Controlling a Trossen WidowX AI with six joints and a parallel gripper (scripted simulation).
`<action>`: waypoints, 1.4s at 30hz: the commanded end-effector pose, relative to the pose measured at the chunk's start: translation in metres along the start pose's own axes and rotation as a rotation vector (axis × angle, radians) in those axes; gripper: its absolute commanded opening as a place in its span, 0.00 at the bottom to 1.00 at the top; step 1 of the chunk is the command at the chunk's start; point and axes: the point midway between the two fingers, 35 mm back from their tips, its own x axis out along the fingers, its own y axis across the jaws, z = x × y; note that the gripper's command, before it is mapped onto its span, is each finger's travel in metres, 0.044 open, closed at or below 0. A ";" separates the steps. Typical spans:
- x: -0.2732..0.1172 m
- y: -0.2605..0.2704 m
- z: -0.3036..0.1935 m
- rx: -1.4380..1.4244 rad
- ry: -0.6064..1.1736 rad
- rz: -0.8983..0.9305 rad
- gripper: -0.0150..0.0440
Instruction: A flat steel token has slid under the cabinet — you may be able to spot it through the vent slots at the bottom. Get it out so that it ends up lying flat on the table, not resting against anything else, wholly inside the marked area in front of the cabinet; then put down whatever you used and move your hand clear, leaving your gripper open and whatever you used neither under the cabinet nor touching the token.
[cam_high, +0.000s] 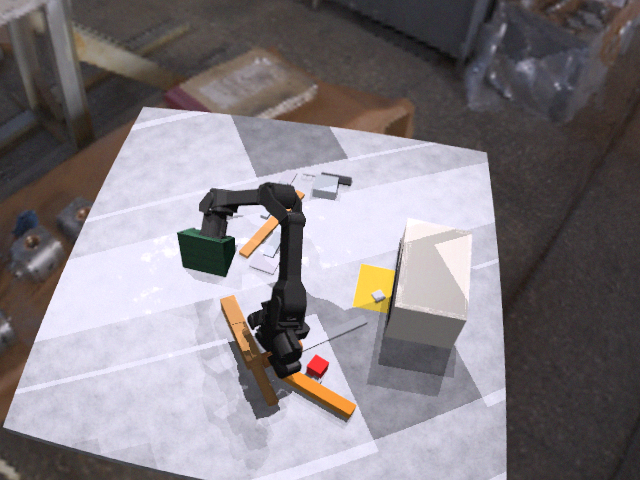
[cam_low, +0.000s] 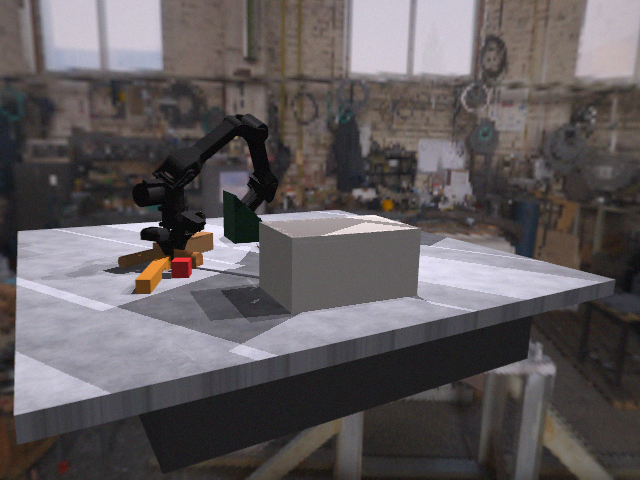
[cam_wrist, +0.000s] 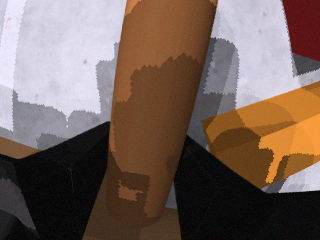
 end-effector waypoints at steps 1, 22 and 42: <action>-0.002 -0.002 -0.008 0.002 -0.004 -0.009 0.25; -0.087 -0.001 -0.003 0.004 0.000 -0.009 1.00; -0.084 0.000 -0.004 0.014 -0.007 -0.009 1.00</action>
